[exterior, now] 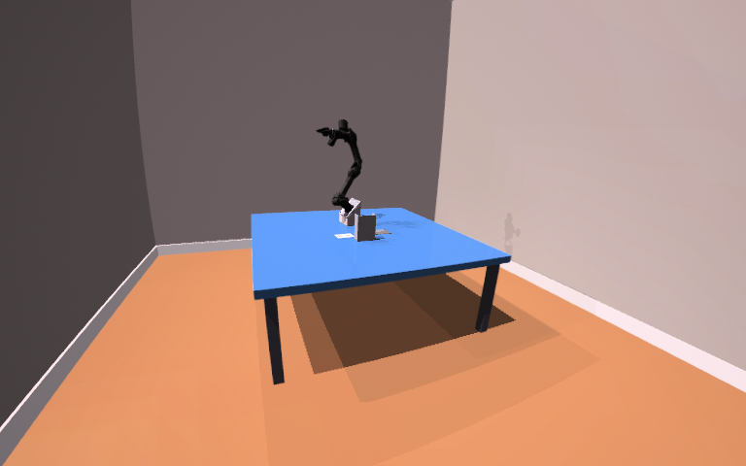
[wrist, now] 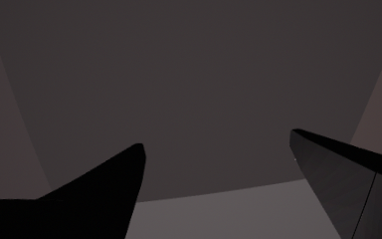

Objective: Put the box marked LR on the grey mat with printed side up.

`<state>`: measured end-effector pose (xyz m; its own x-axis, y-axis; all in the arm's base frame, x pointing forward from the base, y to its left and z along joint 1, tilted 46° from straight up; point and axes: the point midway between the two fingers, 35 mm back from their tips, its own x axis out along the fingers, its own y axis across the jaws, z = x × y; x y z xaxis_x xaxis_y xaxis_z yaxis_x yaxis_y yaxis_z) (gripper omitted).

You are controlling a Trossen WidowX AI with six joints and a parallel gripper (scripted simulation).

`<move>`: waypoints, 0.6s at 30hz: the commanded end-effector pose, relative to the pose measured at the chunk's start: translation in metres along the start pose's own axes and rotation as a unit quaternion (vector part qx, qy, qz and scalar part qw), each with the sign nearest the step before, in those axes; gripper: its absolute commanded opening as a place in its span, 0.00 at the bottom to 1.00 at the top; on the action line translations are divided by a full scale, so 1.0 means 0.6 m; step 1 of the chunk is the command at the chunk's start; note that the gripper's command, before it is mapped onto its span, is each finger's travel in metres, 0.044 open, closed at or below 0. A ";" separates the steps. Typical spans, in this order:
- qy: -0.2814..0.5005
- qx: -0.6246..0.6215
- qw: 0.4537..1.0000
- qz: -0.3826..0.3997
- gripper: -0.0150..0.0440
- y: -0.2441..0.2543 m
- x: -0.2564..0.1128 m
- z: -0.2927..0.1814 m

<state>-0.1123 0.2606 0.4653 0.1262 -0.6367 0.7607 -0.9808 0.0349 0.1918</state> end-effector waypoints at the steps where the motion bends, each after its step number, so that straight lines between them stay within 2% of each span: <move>1: -0.001 -0.001 1.000 0.000 0.89 0.000 0.001 0.001; 10: -0.044 -0.057 0.997 -0.034 0.49 0.016 0.086 0.042; 15: -0.077 -0.068 0.992 -0.078 0.26 0.013 0.153 0.084; 18: -0.093 -0.080 0.987 -0.104 0.25 0.007 0.191 0.109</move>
<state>-0.1163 0.1643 0.5059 0.2437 -0.7489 0.6162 -0.9214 0.0196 0.3882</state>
